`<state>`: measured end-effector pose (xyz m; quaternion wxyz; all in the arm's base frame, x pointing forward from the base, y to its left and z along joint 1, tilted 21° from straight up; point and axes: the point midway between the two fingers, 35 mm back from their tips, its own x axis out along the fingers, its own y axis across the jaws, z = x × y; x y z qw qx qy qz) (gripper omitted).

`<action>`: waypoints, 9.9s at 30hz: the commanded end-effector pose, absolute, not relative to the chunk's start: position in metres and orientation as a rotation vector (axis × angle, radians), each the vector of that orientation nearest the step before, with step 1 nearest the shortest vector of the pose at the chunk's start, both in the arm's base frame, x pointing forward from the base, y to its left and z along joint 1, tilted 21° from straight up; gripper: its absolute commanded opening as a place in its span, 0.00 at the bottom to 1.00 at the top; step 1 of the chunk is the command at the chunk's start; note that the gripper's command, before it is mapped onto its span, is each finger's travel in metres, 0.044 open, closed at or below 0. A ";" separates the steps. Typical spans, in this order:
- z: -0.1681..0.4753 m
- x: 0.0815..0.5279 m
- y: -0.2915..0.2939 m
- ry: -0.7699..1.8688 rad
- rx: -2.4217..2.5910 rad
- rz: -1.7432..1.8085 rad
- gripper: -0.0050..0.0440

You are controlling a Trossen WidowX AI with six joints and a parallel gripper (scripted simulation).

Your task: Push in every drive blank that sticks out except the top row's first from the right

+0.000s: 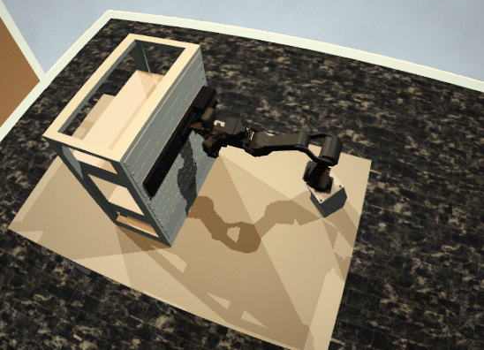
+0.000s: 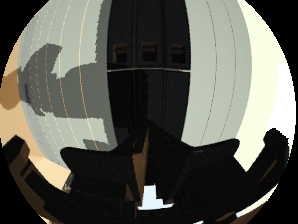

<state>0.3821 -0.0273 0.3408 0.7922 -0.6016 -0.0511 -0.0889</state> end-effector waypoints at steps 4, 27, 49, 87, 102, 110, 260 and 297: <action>0.359 0.379 -0.027 -0.150 -1.291 -0.218 0.10; 0.362 0.381 -0.027 -0.150 -1.291 -0.218 0.10; 0.362 0.382 -0.027 -0.150 -1.291 -0.218 0.10; 0.367 0.388 -0.027 -0.150 -1.291 -0.218 0.10; 0.367 0.388 -0.027 -0.150 -1.291 -0.218 0.10; 0.367 0.388 -0.027 -0.150 -1.291 -0.218 0.10; 0.288 0.361 -0.124 -0.150 -1.291 -0.218 0.10; 0.292 0.382 -0.126 -0.150 -1.291 -0.218 0.10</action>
